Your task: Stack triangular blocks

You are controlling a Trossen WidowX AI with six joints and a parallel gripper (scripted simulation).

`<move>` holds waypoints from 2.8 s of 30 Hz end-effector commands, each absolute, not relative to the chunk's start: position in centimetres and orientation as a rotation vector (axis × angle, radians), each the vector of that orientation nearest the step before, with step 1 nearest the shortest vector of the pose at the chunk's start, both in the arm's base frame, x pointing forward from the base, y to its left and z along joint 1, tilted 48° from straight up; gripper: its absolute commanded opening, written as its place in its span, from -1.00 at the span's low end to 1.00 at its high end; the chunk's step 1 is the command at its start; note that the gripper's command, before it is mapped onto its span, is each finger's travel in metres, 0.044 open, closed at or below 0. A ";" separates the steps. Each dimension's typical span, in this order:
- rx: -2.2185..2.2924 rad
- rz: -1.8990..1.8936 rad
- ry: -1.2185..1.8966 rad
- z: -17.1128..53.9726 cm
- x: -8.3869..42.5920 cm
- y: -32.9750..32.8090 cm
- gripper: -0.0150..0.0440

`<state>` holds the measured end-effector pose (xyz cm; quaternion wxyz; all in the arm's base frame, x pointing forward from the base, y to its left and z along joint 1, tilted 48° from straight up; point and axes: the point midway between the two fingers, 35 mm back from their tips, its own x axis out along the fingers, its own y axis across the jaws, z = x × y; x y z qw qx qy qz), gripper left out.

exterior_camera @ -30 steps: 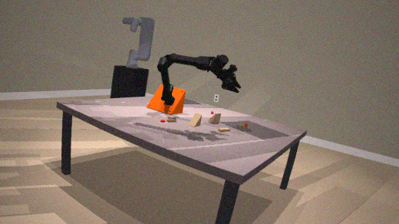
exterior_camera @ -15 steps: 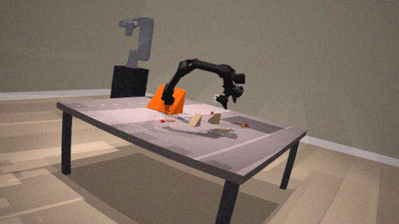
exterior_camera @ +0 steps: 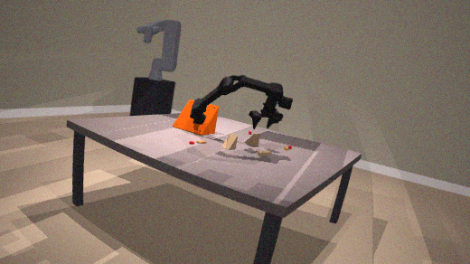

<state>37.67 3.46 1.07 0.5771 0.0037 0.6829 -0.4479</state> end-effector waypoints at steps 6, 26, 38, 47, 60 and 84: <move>0.006 -1.055 1.601 0.5 37.6 3.0 1.00; -0.026 -1.060 1.642 -1.8 36.6 1.3 1.00; -0.045 -1.069 1.663 -3.2 35.8 0.1 1.00; -0.058 -1.075 1.679 -4.2 35.1 -0.7 1.00; -0.078 -1.083 1.704 -5.7 34.1 -1.9 1.00; -0.081 -1.085 1.709 -6.0 33.8 -2.1 -0.18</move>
